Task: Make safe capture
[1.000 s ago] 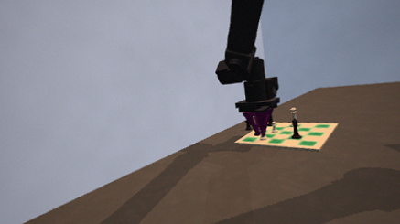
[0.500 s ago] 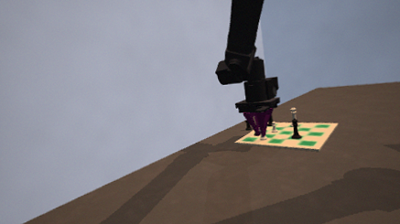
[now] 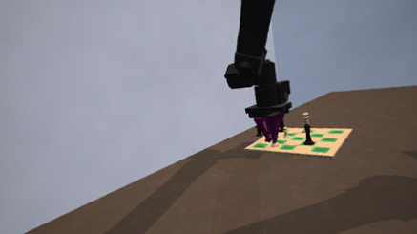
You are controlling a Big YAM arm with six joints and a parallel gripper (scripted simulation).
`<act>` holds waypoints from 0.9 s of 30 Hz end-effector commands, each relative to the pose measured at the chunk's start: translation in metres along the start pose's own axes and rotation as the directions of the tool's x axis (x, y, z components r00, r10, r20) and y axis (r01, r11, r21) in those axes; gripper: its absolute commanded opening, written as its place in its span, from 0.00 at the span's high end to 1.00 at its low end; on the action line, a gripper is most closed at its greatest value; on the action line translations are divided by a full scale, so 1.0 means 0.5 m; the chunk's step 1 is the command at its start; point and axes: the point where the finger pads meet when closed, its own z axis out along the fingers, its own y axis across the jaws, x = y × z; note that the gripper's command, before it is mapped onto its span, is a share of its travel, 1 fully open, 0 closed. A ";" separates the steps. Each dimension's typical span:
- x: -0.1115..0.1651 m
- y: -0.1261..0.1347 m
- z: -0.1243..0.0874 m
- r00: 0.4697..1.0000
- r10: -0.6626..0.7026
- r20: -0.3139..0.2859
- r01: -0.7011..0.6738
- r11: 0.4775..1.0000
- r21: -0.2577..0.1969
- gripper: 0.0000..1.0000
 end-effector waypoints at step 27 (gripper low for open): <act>0.029 0.038 -0.020 0.998 -0.063 0.006 0.063 0.998 -0.030 1.00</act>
